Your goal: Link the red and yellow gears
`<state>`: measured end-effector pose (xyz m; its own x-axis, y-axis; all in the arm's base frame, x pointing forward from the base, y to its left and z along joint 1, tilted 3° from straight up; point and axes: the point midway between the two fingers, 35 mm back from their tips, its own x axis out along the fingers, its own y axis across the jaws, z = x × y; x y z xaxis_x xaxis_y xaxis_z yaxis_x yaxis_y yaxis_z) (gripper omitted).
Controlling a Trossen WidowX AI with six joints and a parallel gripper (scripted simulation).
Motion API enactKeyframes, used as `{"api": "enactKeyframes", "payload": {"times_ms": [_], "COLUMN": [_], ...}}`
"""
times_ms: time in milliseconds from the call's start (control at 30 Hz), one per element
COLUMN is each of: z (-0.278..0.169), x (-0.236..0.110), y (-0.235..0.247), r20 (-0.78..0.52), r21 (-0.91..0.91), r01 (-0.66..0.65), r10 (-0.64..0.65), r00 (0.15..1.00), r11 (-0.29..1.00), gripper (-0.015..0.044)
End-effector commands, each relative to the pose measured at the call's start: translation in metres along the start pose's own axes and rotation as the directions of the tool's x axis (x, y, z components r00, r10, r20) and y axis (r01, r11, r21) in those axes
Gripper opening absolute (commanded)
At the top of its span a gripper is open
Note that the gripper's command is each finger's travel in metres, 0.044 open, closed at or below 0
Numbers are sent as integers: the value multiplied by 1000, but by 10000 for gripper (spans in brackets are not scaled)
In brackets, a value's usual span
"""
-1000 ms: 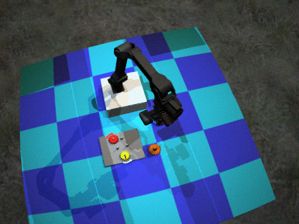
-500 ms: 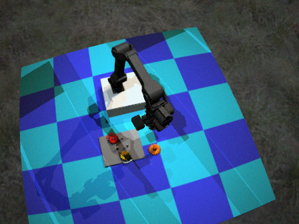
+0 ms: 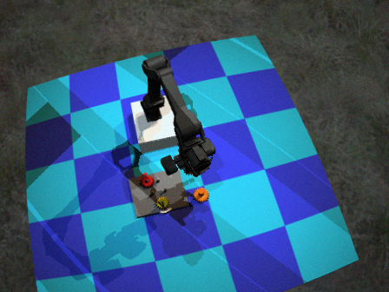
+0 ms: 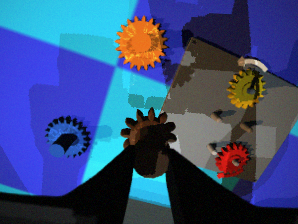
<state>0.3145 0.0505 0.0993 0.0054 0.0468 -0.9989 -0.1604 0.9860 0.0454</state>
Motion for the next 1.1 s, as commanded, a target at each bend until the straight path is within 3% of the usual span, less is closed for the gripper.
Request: {"api": "enactKeyframes", "payload": {"times_ms": [0, 1067], "z": [-3, -38], "x": [3, 37], "y": [-10, -80], "r20": [5, 1], "r21": [-3, -2], "r01": [1, 6], "r10": [-1, -6], "r00": [1000, 1000], "r11": [1000, 1000], "gripper": [0, 0]}}
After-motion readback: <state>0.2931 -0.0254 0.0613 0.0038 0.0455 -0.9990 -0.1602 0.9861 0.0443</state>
